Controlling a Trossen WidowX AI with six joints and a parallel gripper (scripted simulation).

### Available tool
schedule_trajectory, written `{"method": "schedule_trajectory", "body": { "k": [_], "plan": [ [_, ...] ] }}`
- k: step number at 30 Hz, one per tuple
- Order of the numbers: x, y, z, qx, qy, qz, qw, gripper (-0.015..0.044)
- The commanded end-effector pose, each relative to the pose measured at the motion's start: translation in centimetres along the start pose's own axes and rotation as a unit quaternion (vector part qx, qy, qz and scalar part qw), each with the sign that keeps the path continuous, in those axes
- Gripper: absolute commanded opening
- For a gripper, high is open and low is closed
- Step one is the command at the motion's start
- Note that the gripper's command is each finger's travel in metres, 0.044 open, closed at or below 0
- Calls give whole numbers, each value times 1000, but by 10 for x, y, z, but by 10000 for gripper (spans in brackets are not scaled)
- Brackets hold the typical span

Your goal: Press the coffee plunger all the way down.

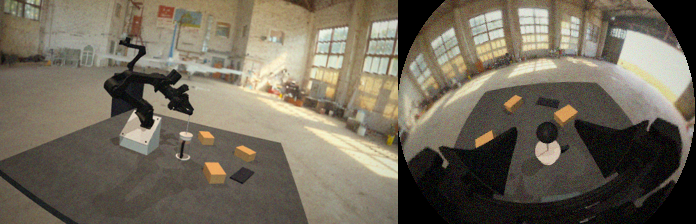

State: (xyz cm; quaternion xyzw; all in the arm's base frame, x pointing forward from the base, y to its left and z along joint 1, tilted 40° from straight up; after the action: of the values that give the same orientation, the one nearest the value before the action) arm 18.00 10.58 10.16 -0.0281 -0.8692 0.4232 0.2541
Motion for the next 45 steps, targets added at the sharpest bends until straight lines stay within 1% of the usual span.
{"method": "schedule_trajectory", "body": {
  "k": [1, 9, 10, 22, 45],
  "plan": [
    [-1, 0, 2, 2, 0, -2, 1000, 335],
    [-1, 0, 2, 2, 0, -2, 1000, 125],
    [-1, 0, 2, 2, 0, -2, 1000, 118],
    [-2, 1, 4, 2, 1, -2, 1000, 116],
    [-27, 14, 29, 4, 13, -3, 1000, 116]
  ]
}}
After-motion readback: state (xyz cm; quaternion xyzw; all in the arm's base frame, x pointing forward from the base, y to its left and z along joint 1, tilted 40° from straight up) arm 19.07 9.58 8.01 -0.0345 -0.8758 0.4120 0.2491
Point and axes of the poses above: the point midway between the two fingers, 35 mm back from their tips, its own x axis back along the fingers, its own y axis across the jaws, z = x × y, the point moved 2 cm from there along x, back along the fingers, and after that the axes turned 11 degrees about x, right-handed, at the moved point
